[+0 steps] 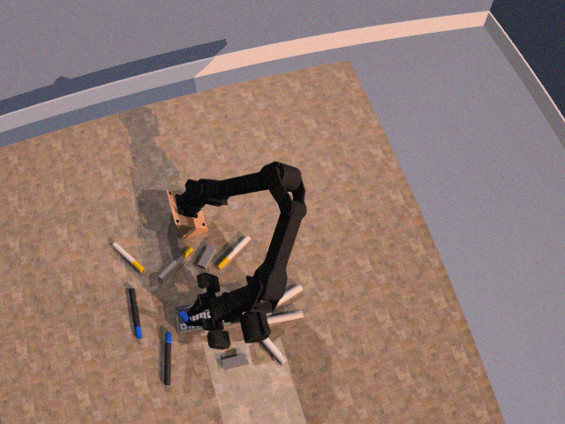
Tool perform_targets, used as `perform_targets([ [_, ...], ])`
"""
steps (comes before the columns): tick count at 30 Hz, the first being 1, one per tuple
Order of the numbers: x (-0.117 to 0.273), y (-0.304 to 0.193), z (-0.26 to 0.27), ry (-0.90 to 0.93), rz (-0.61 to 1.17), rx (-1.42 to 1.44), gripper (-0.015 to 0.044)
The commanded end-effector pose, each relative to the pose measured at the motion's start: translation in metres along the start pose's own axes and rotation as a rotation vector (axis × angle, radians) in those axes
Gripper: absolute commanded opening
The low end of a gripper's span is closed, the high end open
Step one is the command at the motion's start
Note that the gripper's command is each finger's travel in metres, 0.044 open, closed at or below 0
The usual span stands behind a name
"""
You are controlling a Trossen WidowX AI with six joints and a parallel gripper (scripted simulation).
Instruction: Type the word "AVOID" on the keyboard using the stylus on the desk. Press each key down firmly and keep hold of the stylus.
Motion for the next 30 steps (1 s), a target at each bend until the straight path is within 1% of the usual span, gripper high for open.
perform_targets([
  [1, 0.001, -0.003, 0.000, 0.001, -0.002, -0.001, 0.0081],
  [8, 0.018, -0.032, 0.002, 0.001, 0.000, -0.001, 0.0081],
  [19, 0.015, -0.031, 0.002, 0.008, -0.005, -0.001, 0.0085],
  [22, 0.015, -0.031, 0.002, 0.008, -0.005, -0.001, 0.0065],
  [24, 0.019, -0.029, 0.003, 0.008, -0.005, -0.001, 0.0012],
  [25, 0.022, -0.027, 0.003, 0.008, -0.005, -0.001, 0.0000],
  [30, 0.052, -0.011, 0.010, 0.005, -0.005, -0.001, 0.0000],
])
Point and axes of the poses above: the point midway between the two fingers, 35 mm back from their tips, its own x axis back along the fingers, its own z axis across the jaws, y = z × x, the point moved 5 cm from there along x, back along the fingers, and after that the axes turned 4 degrees about x, right-handed, at the moved point
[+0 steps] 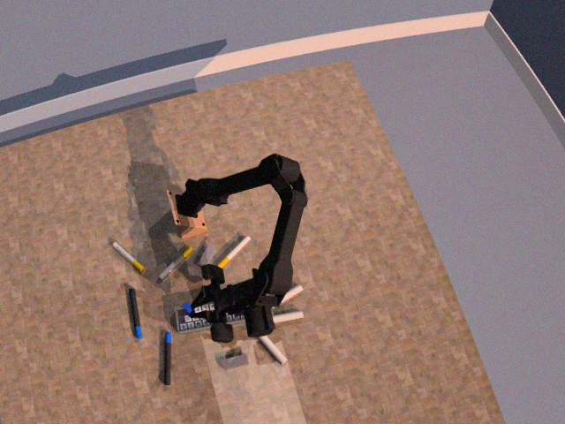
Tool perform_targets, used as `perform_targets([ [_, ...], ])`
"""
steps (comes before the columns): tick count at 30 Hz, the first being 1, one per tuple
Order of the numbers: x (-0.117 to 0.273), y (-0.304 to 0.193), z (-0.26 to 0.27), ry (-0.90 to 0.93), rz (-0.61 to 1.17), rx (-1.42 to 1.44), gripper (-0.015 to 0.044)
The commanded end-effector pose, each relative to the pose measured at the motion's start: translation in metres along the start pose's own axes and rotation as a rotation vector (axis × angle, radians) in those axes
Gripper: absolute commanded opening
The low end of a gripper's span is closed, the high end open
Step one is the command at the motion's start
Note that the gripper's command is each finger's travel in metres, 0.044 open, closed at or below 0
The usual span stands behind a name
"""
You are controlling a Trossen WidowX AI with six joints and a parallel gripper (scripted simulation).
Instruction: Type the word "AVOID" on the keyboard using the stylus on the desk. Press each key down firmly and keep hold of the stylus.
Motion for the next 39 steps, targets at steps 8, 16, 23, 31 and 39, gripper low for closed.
perform_targets([
  [8, 0.054, 0.024, 0.013, -0.031, 0.001, -0.006, 0.0000],
  [16, 0.049, 0.033, 0.013, -0.031, 0.000, -0.006, 0.0000],
  [23, 0.044, 0.041, 0.012, -0.031, 0.000, -0.006, 0.0000],
  [31, 0.042, 0.044, 0.012, -0.031, 0.000, -0.006, 0.0081],
  [39, 0.041, 0.046, 0.012, -0.031, -0.001, -0.006, 0.0081],
])
Point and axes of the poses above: the point midway between the two fingers, 35 mm back from their tips, its own x axis back along the fingers, its own z axis across the jaws, y = z × x, the point moved 5 cm from there along x, back along the fingers, and after that the axes turned 4 degrees about x, right-handed, at the moved point
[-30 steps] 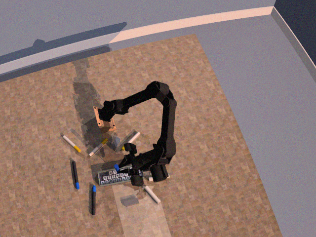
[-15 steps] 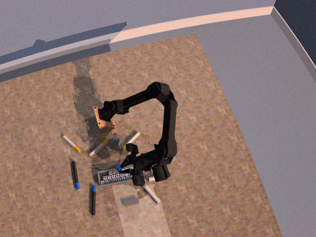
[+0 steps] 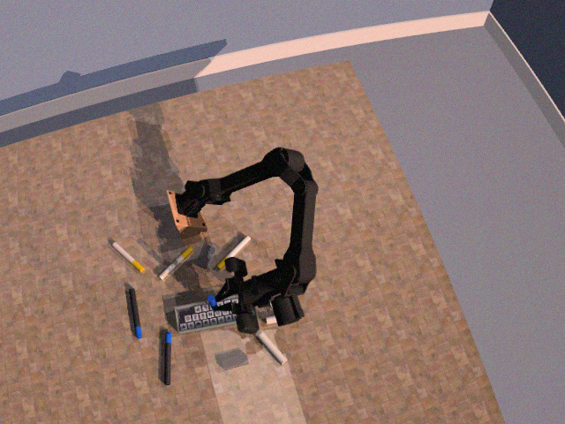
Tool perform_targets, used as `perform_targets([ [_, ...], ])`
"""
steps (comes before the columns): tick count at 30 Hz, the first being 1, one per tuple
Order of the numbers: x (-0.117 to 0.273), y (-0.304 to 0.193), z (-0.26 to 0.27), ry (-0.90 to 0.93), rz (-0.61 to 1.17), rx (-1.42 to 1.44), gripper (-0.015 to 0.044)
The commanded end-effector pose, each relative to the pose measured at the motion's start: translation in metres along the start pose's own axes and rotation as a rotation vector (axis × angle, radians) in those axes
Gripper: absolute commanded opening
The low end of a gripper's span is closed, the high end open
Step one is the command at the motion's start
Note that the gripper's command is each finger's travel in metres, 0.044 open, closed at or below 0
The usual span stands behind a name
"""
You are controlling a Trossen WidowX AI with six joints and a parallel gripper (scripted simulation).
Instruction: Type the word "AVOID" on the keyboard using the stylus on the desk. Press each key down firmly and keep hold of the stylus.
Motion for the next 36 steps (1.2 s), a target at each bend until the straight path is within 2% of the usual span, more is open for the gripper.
perform_targets([
  [1, -0.002, 0.002, 0.000, 0.002, -0.003, -0.003, 0.0081],
  [36, -0.009, 0.014, -0.001, 0.002, -0.003, -0.003, 0.0081],
])
Point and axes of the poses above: the point midway between the two fingers, 35 mm back from their tips, its own x axis back along the fingers, its own z axis across the jaws, y = z × x, the point moved 5 cm from there along x, back along the fingers, and after that the axes turned 4 degrees about x, right-handed, at the moved point
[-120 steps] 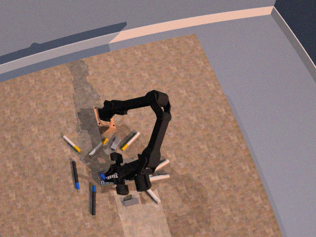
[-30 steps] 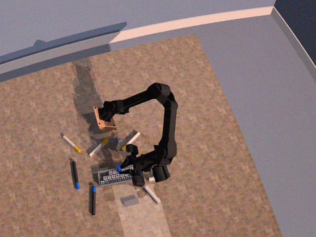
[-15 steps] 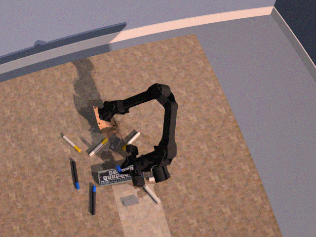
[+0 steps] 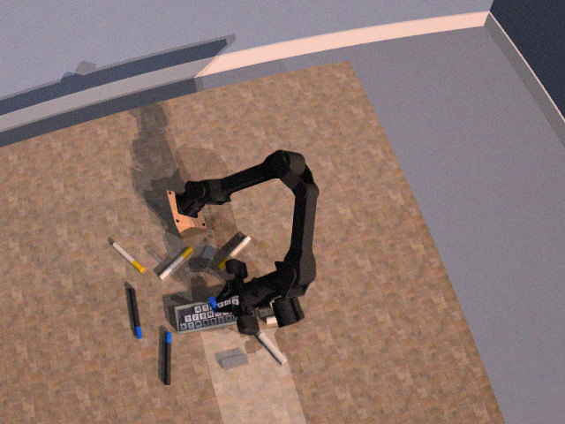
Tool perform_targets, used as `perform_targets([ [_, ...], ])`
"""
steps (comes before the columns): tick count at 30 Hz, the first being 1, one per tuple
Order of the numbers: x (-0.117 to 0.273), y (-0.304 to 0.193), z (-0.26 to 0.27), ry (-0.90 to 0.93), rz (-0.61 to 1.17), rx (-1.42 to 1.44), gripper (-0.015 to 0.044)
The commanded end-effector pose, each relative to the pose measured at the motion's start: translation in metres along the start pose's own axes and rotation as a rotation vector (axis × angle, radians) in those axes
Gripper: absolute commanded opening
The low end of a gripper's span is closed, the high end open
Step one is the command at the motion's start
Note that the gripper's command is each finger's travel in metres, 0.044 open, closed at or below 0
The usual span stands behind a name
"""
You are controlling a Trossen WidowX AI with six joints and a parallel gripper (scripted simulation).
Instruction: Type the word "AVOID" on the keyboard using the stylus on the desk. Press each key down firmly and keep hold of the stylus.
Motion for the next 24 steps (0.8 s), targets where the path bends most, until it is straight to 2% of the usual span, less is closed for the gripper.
perform_targets([
  [1, -0.002, 0.002, 0.000, 0.002, -0.003, -0.003, 0.0081],
  [15, -0.001, 0.001, 0.000, 0.002, -0.003, -0.003, 0.0081],
  [24, 0.016, -0.030, 0.002, 0.002, -0.001, -0.003, 0.0081],
])
Point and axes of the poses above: the point midway between the two fingers, 35 mm back from their tips, its own x axis back along the fingers, its own z axis across the jaws, y = z × x, the point moved 5 cm from there along x, back along the fingers, and after that the axes turned 4 degrees about x, right-handed, at the moved point
